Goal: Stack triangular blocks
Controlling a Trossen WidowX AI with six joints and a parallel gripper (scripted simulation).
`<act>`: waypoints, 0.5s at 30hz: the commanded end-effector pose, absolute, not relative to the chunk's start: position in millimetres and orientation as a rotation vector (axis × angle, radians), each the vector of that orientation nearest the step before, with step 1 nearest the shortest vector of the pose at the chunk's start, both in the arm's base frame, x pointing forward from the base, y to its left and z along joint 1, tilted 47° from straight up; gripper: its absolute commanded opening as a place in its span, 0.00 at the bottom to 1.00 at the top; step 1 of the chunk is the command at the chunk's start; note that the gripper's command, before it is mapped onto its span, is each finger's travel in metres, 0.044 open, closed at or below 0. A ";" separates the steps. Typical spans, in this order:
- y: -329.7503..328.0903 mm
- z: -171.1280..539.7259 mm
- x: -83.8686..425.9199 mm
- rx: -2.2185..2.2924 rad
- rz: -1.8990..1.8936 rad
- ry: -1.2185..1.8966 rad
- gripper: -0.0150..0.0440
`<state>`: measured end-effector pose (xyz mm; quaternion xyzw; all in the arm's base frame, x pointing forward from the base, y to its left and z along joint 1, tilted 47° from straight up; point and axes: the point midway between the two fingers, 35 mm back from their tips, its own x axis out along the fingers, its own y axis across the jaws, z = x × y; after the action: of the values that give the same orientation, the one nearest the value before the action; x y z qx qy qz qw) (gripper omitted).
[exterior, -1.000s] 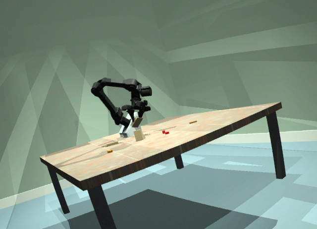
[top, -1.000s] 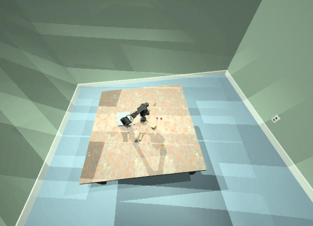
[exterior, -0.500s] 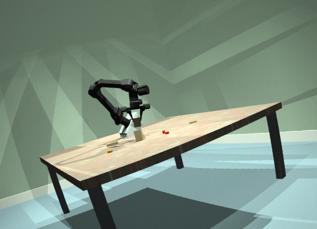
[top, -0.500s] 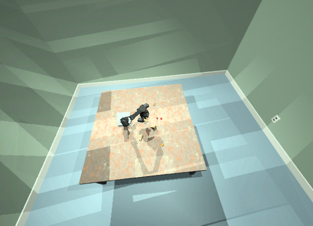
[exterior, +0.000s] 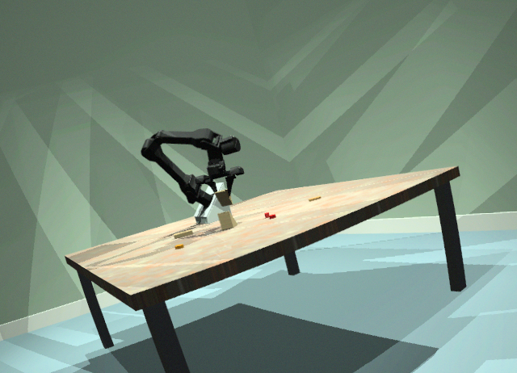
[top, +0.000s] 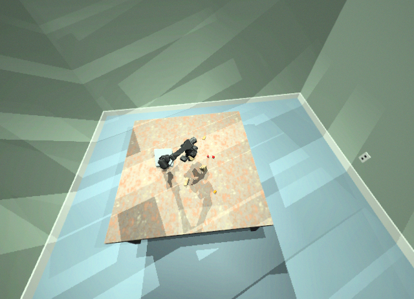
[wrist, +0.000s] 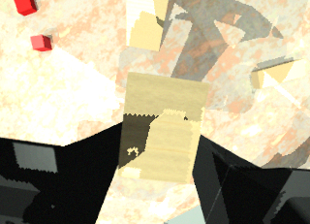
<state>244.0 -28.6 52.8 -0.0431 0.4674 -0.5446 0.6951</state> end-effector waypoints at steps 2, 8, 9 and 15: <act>-28.0 55.0 244.7 -0.066 -1.219 1.026 0.25; -23.8 64.0 258.1 -0.066 -1.219 1.025 0.25; -22.9 66.0 261.0 -0.066 -1.219 1.025 0.25; -17.7 78.5 277.8 -0.066 -1.219 1.024 0.25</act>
<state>267.2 -21.1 72.6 -0.0285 0.4593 -0.5462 0.6999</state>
